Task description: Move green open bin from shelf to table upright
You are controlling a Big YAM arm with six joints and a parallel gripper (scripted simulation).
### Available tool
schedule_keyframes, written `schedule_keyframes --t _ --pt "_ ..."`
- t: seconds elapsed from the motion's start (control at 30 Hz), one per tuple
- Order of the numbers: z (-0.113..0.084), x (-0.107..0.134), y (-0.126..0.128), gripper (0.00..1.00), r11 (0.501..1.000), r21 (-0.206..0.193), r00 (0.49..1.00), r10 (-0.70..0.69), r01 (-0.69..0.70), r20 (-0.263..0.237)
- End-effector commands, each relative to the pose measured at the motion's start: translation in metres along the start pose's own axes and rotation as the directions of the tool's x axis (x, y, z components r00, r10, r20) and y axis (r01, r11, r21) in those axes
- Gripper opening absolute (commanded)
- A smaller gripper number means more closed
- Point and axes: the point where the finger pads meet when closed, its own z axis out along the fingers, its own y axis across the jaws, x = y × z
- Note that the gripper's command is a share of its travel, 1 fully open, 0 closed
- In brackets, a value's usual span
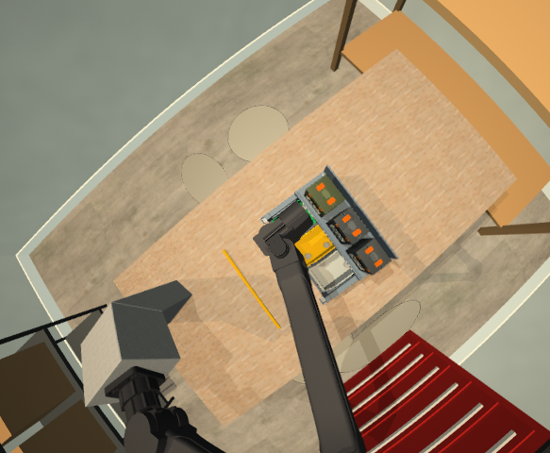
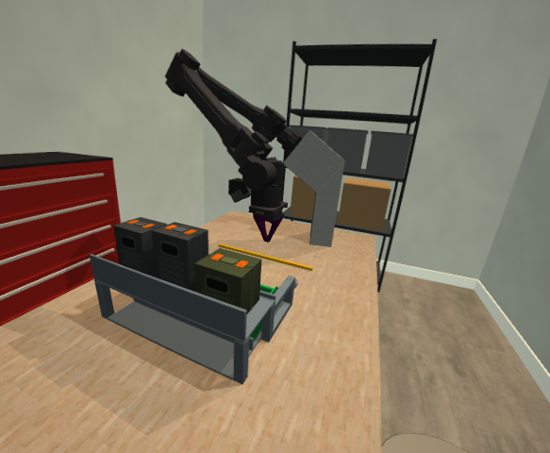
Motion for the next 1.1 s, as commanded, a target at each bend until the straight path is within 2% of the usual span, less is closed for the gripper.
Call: schedule_keyframes --t 0.0,0.07,0.43,1.07 --pt "-0.008 0.016 0.012 0.0 1.0 -0.013 1.0 -0.004 0.004 -0.002" --pt "-0.004 0.014 0.015 0.0 1.0 -0.003 1.0 0.003 -0.003 0.0" --pt "-0.008 0.022 0.027 0.0 1.0 -0.011 1.0 -0.002 0.002 -0.002" --pt "-0.007 0.022 0.025 0.0 1.0 -0.009 1.0 -0.002 0.002 -0.002"
